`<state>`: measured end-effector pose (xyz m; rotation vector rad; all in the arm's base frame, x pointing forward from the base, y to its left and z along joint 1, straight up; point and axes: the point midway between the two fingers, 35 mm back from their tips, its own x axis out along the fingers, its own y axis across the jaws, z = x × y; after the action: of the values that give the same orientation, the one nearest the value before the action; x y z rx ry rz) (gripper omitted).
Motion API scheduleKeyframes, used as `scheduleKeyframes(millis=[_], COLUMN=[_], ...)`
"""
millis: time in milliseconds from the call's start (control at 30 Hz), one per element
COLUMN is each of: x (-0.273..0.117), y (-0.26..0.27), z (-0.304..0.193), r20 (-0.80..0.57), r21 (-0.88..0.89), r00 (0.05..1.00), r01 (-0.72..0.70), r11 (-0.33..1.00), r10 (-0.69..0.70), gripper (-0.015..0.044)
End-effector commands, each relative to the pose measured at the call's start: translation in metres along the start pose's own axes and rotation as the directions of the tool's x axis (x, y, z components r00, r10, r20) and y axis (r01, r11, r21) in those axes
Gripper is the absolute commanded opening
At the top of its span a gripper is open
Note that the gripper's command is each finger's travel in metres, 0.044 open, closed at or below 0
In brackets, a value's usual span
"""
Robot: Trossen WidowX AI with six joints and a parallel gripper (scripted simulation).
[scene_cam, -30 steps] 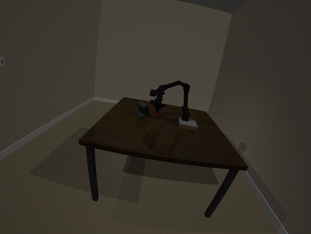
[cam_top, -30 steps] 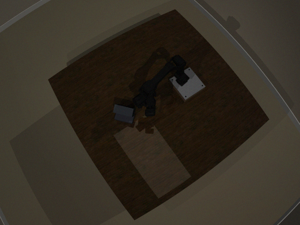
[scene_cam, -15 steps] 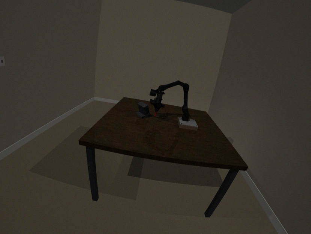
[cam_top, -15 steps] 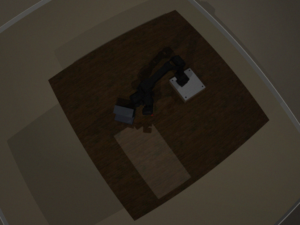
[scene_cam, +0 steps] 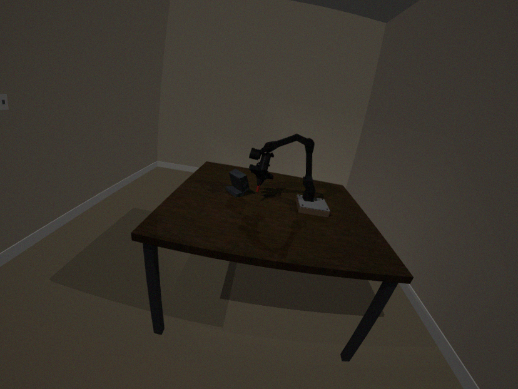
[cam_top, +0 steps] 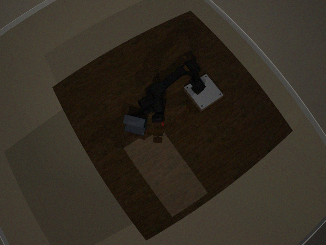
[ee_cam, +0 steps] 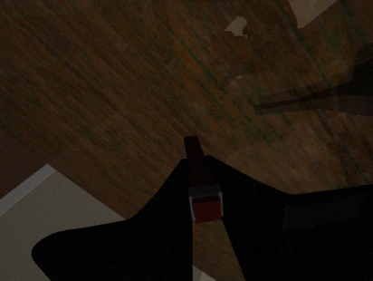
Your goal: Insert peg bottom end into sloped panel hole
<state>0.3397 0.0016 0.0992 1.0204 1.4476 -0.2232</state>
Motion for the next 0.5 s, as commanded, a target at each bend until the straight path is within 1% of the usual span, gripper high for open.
scheduleKeyframes(millis=[0, 467], x=[-0.001, -0.007], y=[-0.003, -0.010], z=[0.003, 0.016], r20=[-0.006, -0.002], r21=[0.003, 0.014], r00=[1.000, 0.995], r01=[-0.023, -0.095], r11=[1.000, 0.995], r10=[0.023, 0.095], gripper=[0.0000, 0.0000])
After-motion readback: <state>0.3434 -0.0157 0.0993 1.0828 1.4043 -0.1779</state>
